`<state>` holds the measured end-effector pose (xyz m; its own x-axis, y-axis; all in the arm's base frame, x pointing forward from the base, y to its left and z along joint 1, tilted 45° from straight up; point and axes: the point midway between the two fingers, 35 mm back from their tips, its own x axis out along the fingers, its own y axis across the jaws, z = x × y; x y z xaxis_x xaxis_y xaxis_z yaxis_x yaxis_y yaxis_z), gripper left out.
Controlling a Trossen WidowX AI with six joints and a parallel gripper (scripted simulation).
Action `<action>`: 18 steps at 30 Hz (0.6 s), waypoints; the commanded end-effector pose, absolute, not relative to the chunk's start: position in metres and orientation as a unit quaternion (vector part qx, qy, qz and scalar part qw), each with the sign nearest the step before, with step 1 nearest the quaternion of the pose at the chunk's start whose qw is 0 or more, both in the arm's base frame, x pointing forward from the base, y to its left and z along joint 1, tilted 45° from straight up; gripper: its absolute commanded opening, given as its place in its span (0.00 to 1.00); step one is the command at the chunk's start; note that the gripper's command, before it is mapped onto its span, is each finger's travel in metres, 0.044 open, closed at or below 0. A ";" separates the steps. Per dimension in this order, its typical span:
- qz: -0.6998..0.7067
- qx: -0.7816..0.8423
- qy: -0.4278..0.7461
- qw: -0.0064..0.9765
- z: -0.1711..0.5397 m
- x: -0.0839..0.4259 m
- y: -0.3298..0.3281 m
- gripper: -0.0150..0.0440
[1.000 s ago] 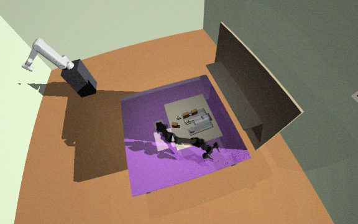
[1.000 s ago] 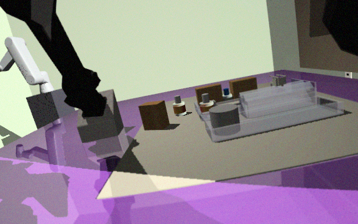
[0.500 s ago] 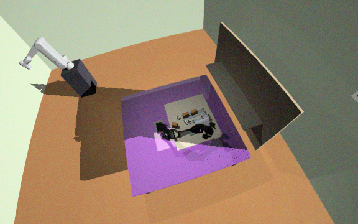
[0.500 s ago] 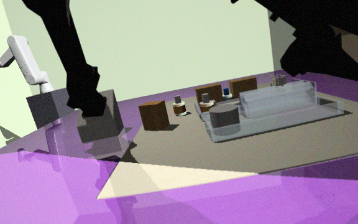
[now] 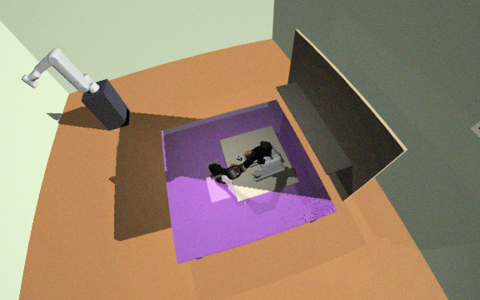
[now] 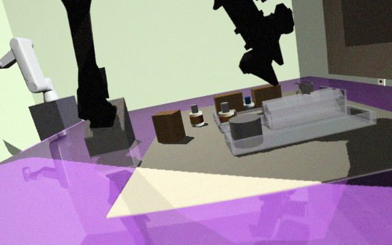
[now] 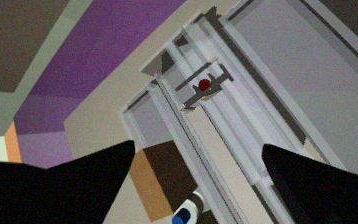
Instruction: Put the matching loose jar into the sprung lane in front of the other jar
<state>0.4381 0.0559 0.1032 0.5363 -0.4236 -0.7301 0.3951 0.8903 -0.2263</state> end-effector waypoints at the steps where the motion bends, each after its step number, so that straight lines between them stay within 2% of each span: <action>1: -0.227 -0.054 0.488 0.841 0.067 0.394 0.081 1.00; 8: -0.228 -0.144 0.577 0.771 0.026 0.310 0.108 1.00; 13: -0.239 -0.268 0.615 0.702 0.011 0.241 0.109 1.00; 18: -0.241 -0.287 0.616 0.693 0.010 0.233 0.108 1.00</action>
